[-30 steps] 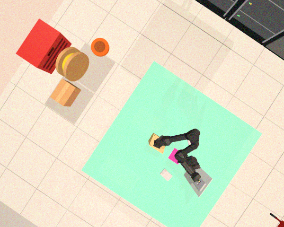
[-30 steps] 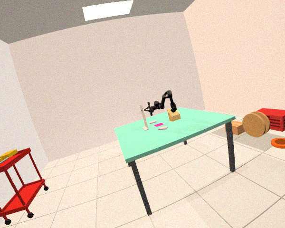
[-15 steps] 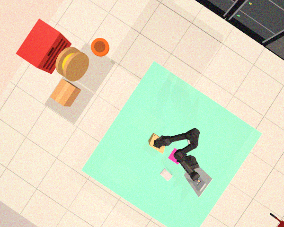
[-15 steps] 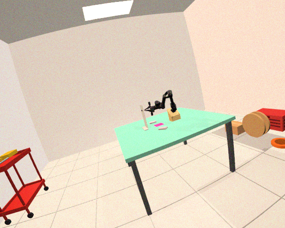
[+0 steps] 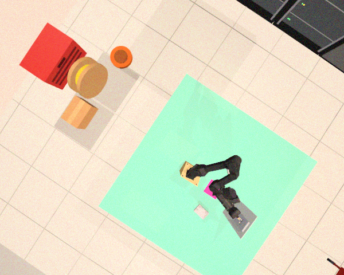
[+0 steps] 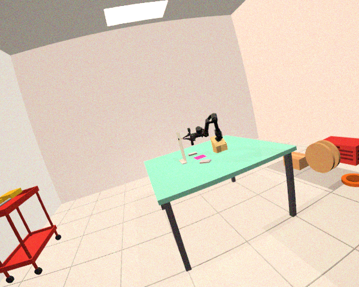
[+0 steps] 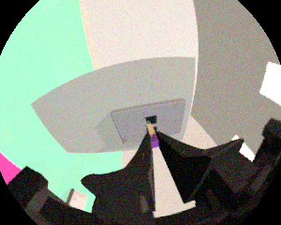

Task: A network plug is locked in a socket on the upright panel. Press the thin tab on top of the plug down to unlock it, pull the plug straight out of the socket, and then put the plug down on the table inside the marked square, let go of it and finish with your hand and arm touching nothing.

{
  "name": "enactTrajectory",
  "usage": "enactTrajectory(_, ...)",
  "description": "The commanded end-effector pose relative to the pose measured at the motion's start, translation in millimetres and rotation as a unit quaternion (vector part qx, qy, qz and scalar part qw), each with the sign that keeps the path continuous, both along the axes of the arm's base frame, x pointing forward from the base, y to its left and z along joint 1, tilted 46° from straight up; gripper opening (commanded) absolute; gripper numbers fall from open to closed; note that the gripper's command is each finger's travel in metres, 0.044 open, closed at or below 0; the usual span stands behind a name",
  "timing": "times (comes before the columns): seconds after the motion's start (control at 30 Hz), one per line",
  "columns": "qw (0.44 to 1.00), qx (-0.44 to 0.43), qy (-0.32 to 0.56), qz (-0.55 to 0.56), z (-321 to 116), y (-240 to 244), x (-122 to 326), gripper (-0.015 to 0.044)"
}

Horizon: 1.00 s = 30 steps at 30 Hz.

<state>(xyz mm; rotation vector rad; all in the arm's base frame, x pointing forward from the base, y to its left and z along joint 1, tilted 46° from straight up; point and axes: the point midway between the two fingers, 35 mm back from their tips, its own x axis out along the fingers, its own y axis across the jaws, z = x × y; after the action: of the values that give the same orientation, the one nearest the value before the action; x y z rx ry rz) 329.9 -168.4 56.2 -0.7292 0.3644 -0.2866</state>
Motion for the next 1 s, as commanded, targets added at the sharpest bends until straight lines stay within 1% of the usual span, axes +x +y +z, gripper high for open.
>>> enactTrajectory(0.0, 1.000, -0.002, -0.001, 0.002, 1, 1, -3, 0.0000)
enactTrajectory(0.97, 1.000, -0.002, -0.001, 0.002, -1, 3, -22, 0.0000)
